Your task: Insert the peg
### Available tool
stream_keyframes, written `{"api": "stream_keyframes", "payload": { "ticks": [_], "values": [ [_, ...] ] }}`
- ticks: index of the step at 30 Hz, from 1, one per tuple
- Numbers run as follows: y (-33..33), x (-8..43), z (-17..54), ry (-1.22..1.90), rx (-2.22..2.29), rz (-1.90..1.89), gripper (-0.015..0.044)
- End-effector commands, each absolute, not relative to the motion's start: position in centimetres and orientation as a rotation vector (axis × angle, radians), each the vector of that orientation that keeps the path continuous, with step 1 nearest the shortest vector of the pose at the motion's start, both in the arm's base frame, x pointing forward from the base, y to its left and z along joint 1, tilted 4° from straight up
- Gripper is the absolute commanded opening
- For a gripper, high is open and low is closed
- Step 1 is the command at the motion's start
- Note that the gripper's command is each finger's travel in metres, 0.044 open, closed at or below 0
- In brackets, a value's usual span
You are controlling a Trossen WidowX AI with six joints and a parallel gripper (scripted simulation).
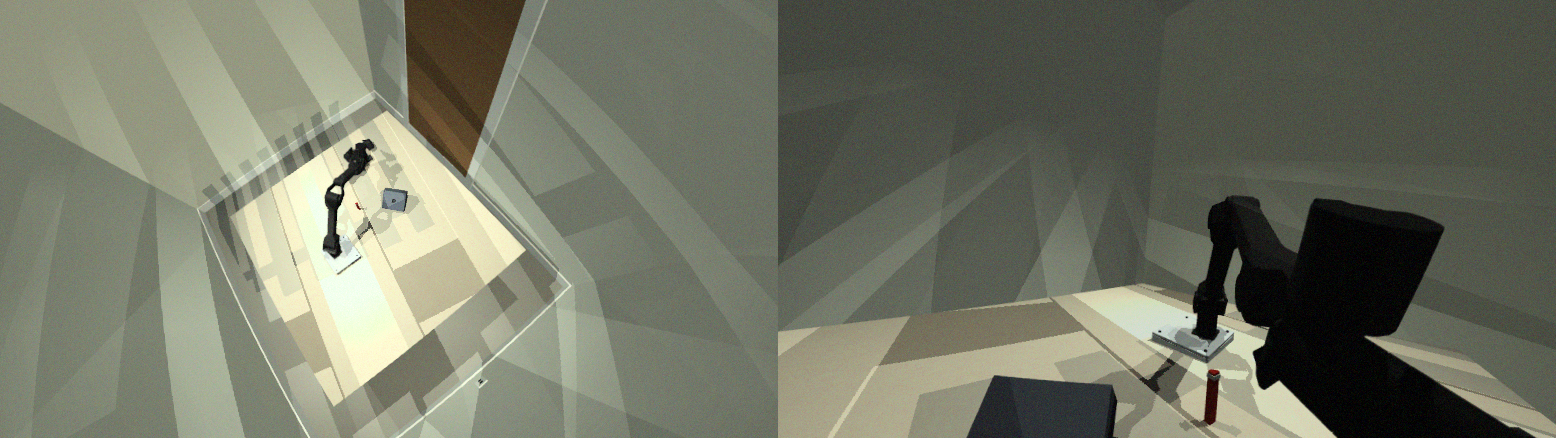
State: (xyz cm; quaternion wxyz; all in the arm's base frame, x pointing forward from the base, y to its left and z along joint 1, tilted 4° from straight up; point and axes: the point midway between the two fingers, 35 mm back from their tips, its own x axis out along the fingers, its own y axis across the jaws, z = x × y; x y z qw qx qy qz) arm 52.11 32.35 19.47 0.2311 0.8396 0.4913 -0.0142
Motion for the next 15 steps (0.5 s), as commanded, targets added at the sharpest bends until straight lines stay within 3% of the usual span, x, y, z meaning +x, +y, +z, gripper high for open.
{"api": "stream_keyframes", "payload": {
  "ticks": [1,15],
  "values": [
    [32.3,52.1,19.4,1.349,2.306,-0.040,0.0426],
    [28.9,50.2,17.7,1.220,2.036,-0.135,0.0440]
  ]
}}
